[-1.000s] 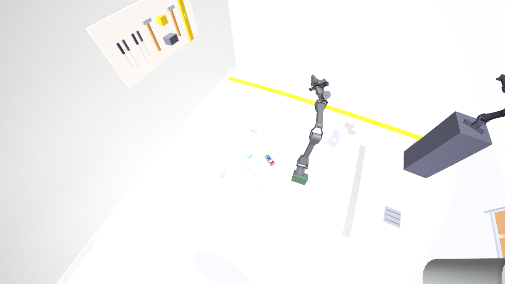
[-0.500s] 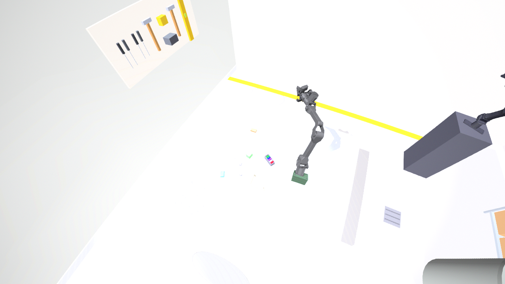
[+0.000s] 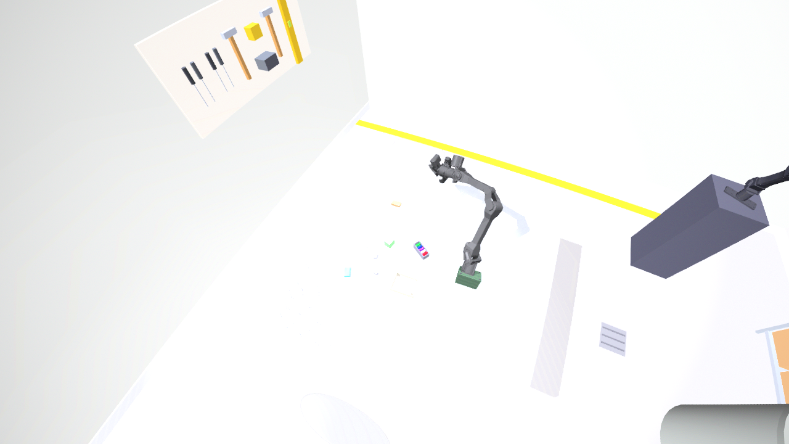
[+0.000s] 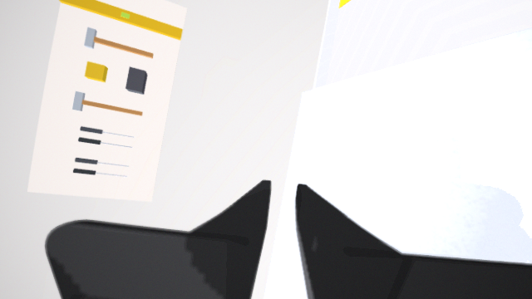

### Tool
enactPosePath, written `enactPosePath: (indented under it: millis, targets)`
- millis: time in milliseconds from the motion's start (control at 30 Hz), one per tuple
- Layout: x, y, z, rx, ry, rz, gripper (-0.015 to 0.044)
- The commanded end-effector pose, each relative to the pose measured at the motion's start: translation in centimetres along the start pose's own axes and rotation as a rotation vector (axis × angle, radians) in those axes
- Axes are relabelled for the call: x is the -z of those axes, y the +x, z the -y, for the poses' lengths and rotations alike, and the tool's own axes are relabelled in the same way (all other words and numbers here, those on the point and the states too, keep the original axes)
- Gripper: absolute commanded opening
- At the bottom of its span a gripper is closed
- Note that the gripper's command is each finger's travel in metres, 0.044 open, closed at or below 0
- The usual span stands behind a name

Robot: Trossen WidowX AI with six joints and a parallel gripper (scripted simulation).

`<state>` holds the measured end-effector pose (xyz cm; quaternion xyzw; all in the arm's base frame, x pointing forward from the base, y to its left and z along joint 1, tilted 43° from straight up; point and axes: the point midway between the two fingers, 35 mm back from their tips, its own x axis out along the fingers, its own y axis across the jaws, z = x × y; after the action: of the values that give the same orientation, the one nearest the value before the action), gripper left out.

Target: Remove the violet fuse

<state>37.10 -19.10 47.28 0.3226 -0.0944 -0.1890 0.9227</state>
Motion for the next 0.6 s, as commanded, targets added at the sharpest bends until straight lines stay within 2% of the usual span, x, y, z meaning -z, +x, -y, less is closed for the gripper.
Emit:
enactPosePath:
  millis: [0, 267, 567]
  targets:
    - [7.1, 1.6, 1.9, 0.109, -0.147, -0.174, 0.006]
    - [20.7, 0.7, 5.4, 0.25, -0.537, -0.559, 0.006]
    - [33.3, -6.1, 9.3, 0.254, -1.173, -1.049, 0.006]
